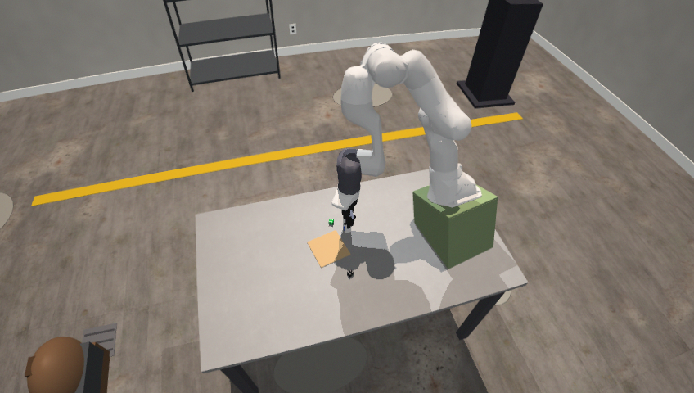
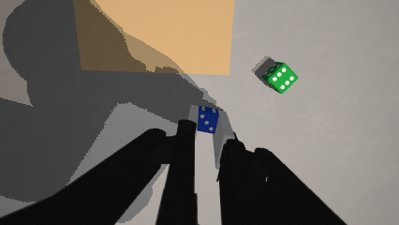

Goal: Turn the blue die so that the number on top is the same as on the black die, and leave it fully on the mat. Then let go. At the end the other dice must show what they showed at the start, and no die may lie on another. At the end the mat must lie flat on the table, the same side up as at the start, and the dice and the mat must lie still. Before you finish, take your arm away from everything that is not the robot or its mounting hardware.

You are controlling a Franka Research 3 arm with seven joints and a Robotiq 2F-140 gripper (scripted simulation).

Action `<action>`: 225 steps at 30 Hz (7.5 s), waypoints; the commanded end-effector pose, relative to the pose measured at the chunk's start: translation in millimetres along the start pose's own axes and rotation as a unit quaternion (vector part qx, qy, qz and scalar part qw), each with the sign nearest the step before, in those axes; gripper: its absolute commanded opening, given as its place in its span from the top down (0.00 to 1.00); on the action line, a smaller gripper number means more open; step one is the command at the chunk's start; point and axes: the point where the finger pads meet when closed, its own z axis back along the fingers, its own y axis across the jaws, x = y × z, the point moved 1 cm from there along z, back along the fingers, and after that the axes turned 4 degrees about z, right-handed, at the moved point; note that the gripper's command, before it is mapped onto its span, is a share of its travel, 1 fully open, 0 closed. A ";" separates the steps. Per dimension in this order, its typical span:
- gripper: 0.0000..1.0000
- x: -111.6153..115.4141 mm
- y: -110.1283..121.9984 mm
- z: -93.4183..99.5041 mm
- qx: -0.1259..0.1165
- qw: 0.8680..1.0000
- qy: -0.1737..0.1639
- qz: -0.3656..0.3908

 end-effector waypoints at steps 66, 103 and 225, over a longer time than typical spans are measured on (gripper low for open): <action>0.91 -2.1 0.3 99.5 0.001 1.000 0.001 -0.023; 0.91 -31.3 -2.8 98.5 0.010 0.928 0.006 -0.372; 0.91 -112.8 -51.4 95.1 -0.001 0.078 0.004 -0.997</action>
